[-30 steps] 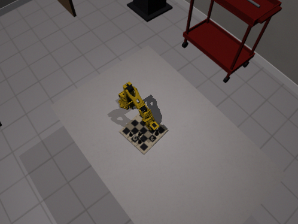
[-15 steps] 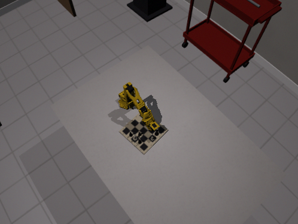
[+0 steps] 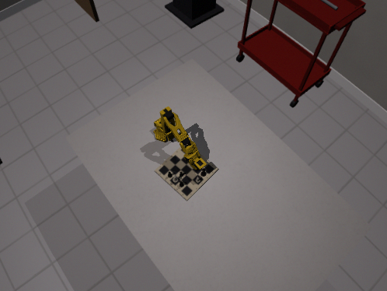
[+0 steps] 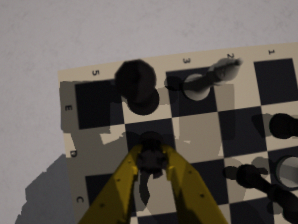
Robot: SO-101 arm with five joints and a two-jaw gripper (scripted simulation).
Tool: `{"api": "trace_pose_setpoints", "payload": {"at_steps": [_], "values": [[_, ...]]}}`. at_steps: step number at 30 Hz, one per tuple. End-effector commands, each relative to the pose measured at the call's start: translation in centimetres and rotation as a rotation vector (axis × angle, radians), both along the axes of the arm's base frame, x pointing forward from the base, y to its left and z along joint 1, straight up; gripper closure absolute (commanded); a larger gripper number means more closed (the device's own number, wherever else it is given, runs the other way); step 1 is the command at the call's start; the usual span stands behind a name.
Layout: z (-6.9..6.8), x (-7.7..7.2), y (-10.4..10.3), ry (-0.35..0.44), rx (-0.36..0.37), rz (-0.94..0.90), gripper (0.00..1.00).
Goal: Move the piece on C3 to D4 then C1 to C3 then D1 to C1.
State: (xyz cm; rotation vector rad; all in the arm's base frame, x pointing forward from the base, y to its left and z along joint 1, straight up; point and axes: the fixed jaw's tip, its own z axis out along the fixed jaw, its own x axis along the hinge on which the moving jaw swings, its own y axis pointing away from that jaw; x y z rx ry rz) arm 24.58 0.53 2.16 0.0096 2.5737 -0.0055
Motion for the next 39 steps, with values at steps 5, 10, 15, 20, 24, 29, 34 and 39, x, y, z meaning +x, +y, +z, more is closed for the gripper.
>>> {"api": "trace_pose_setpoints", "payload": {"at_steps": [5,10,15,20,24,29,34,39], "values": [[-0.48,-0.41,0.28,0.020,-0.002,0.016,1.00],[-0.38,-0.39,0.27,0.020,-0.002,0.016,1.00],[-0.38,-0.39,0.27,0.020,-0.002,0.016,1.00],[-0.38,-0.39,0.27,0.020,-0.002,0.016,1.00],[-0.38,-0.39,0.27,0.020,-0.002,0.016,0.98],[-0.38,-0.39,0.27,0.020,-0.002,0.016,0.95],[-0.38,-0.39,0.27,0.020,-0.002,0.016,0.91],[-0.38,-0.39,0.27,0.020,-0.002,0.016,0.89]]}}
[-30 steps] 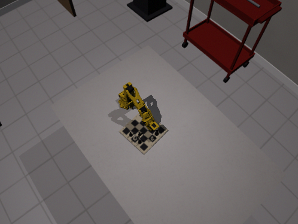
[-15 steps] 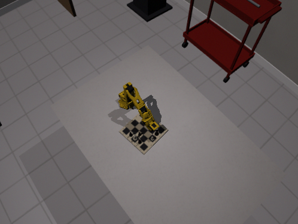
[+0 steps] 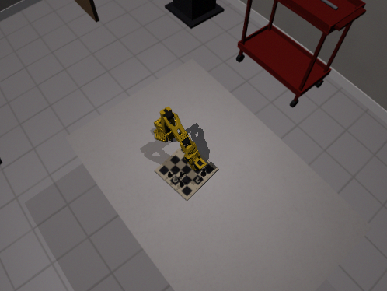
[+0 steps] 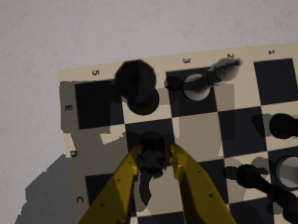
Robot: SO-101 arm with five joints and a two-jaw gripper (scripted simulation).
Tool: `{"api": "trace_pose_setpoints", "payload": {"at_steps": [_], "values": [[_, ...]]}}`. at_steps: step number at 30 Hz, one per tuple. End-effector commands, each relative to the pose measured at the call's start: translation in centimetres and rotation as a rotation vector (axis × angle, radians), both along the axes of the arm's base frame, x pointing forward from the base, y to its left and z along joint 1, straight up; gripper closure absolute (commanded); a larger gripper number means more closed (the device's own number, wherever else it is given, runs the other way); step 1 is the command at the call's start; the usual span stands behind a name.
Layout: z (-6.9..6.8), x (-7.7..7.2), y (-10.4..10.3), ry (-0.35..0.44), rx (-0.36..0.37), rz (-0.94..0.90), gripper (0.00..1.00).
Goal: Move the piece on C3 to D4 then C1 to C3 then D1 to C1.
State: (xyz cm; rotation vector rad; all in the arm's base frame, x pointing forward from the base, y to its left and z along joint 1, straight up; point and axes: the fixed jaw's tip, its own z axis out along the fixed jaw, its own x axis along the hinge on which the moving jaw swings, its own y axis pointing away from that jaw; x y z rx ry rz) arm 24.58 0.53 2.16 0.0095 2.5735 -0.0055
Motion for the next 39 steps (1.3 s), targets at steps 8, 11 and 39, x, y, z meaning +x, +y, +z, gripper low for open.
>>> {"api": "trace_pose_setpoints", "payload": {"at_steps": [8,11,39], "values": [[-0.38,-0.40,0.30,0.020,-0.002,0.016,0.88],[-0.38,-0.40,0.40,0.020,0.000,0.018,0.88],[-0.01,-0.39,0.64,0.020,0.005,0.020,0.88]]}}
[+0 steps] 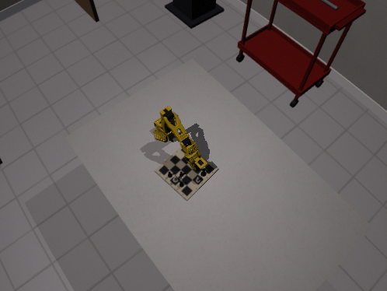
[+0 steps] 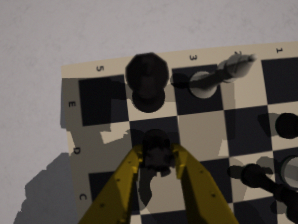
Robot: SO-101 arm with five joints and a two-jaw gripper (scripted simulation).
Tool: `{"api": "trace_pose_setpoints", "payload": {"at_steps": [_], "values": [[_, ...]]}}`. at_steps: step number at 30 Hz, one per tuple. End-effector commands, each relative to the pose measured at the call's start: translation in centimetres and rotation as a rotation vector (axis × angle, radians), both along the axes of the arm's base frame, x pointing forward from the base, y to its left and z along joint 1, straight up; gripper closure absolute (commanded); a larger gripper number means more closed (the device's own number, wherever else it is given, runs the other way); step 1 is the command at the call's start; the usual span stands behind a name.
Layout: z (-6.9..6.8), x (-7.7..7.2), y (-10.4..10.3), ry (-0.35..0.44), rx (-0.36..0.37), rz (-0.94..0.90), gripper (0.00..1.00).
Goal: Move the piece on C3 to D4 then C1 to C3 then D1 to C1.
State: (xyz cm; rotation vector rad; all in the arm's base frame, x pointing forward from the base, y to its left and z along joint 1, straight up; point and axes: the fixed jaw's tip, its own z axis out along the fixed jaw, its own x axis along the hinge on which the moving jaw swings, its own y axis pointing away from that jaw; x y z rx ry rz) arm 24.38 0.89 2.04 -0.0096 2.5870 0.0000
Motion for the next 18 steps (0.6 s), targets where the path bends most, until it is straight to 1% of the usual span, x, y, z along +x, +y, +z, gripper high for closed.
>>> {"api": "trace_pose_setpoints", "payload": {"at_steps": [1,18], "values": [[0.11,-0.19,0.28,0.006,0.005,0.005,0.88],[0.45,-0.11,0.26,0.006,0.005,0.004,0.88]]}}
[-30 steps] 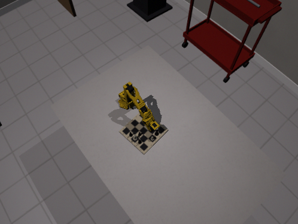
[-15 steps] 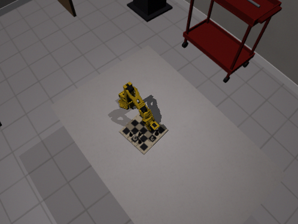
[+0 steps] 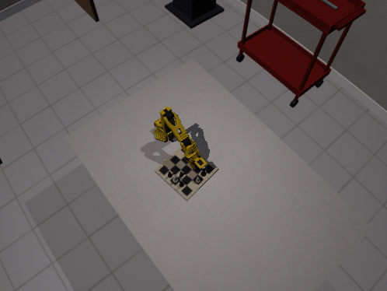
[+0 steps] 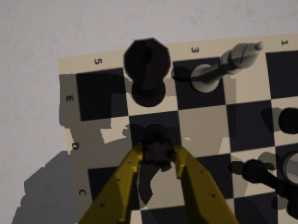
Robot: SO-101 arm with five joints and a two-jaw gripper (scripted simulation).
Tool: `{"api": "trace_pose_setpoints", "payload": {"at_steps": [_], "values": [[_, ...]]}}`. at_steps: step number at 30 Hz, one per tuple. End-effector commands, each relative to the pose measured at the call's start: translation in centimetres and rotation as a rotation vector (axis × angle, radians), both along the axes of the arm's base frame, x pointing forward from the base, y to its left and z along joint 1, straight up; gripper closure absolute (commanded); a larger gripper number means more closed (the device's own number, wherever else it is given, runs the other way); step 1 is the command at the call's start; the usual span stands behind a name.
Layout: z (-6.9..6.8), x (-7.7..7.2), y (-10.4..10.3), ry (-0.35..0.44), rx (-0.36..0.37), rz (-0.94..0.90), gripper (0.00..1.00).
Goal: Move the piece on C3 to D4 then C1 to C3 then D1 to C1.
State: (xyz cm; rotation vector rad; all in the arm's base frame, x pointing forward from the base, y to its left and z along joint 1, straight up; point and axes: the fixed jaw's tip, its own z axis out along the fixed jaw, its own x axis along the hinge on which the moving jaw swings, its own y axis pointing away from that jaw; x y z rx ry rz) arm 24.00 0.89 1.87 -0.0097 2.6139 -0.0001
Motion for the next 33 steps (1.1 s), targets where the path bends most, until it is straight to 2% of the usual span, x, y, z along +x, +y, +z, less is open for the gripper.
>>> {"api": "trace_pose_setpoints", "payload": {"at_steps": [1,18,33], "values": [[0.6,0.3,0.3,-0.021,0.005,0.004,0.88],[2.8,0.2,0.3,-0.021,0.005,0.004,0.88],[5.9,0.2,0.3,-0.022,0.005,0.004,0.88]]}}
